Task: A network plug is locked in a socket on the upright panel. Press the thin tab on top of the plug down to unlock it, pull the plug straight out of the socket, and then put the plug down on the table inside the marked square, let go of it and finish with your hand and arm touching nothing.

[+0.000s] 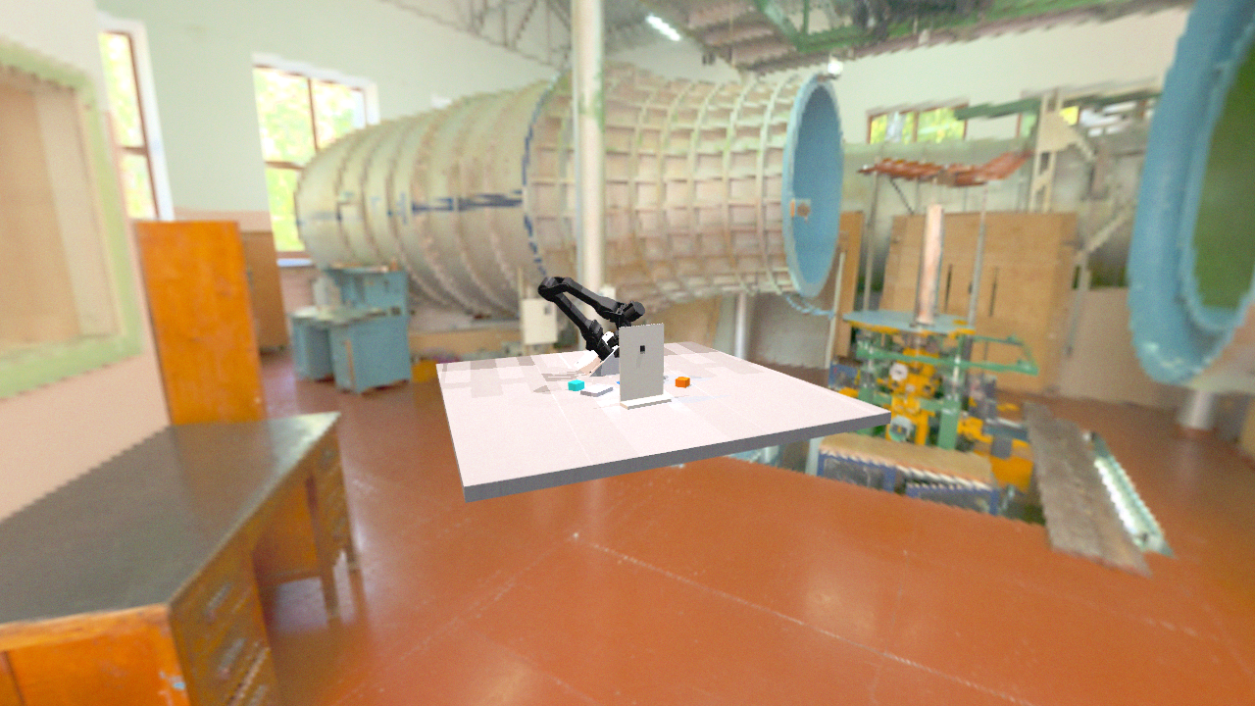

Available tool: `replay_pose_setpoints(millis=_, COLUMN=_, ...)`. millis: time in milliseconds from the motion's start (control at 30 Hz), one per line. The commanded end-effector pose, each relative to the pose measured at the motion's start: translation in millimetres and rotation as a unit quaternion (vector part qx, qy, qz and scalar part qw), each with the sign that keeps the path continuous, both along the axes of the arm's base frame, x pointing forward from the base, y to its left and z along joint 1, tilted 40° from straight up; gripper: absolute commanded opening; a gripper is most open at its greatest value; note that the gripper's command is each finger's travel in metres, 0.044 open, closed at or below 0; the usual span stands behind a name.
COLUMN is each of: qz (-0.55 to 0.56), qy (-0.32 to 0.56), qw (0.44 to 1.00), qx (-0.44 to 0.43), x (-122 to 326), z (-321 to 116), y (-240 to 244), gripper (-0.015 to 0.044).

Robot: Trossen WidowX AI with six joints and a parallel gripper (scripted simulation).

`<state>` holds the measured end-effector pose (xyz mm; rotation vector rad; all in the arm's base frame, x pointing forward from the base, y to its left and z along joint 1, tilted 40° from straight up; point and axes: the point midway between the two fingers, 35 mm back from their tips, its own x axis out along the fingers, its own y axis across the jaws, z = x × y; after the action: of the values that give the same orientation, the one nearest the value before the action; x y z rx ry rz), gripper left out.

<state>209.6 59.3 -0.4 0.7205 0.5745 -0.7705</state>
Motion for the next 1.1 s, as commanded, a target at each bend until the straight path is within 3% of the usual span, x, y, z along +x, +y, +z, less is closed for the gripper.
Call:
replay_pose_setpoints(millis=0, qz=-0.001, qy=0.001, qw=1.000, qx=-0.004, x=0, z=-4, y=-3, gripper=0.0000)
replay_pose_setpoints(millis=1067, qz=0.000, qy=0.003, qw=1.000, qx=-0.003, x=3, z=-31, y=-22, gripper=0.0000)
